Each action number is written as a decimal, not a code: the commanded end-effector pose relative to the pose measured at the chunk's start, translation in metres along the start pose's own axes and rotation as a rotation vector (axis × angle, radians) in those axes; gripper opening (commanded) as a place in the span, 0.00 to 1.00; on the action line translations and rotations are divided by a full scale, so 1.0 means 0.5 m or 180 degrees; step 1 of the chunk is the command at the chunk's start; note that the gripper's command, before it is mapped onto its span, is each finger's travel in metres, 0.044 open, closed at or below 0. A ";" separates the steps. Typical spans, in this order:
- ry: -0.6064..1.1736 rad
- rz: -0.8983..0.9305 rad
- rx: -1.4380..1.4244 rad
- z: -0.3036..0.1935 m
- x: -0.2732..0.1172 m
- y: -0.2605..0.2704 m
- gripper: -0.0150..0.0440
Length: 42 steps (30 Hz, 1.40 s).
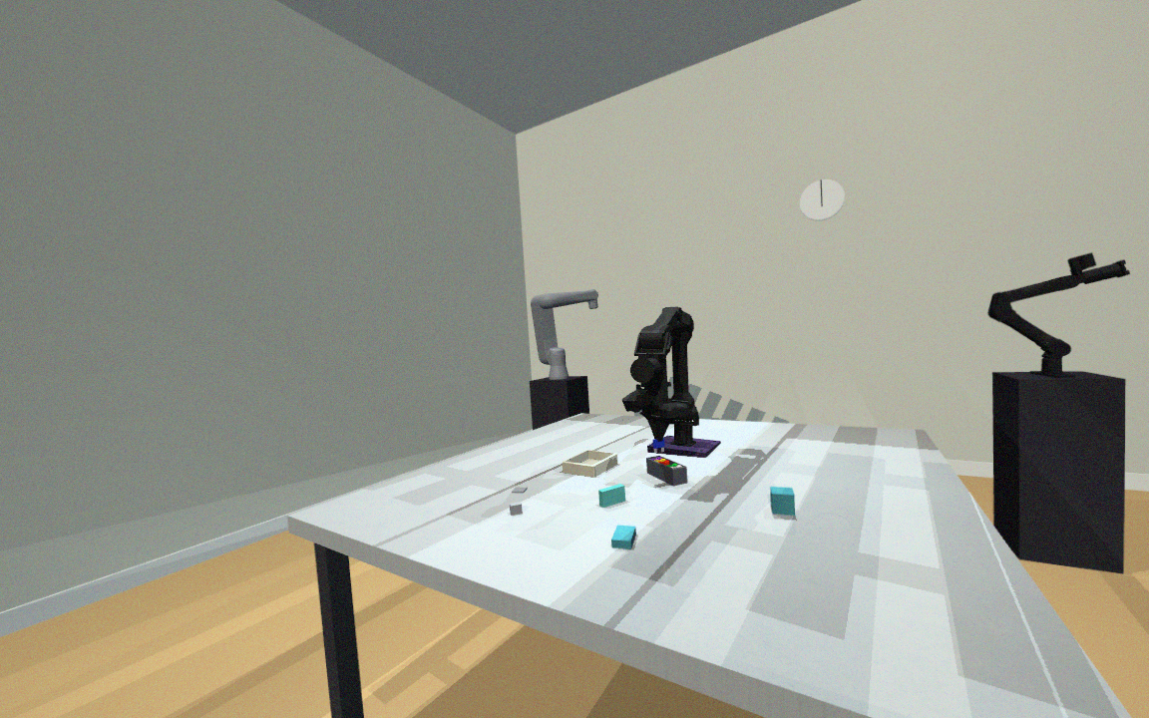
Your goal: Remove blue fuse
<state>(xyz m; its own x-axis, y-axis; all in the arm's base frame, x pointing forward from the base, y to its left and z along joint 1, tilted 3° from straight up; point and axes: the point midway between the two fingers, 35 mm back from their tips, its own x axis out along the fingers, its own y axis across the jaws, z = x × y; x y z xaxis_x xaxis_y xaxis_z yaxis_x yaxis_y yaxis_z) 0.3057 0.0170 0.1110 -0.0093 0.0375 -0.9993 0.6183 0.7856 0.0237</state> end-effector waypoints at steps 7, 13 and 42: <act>-0.0004 -0.0026 0.0006 0.082 -0.001 -0.078 0.25; -0.0011 -0.0035 0.0007 0.124 -0.002 -0.133 0.25; -0.0014 -0.0068 0.0008 0.224 0.008 -0.356 0.25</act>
<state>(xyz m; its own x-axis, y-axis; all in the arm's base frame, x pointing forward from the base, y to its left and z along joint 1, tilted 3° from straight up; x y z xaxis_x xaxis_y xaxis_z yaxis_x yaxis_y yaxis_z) 0.2837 -0.1905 0.1053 -0.0131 0.0163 -0.9998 0.6249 0.7807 0.0045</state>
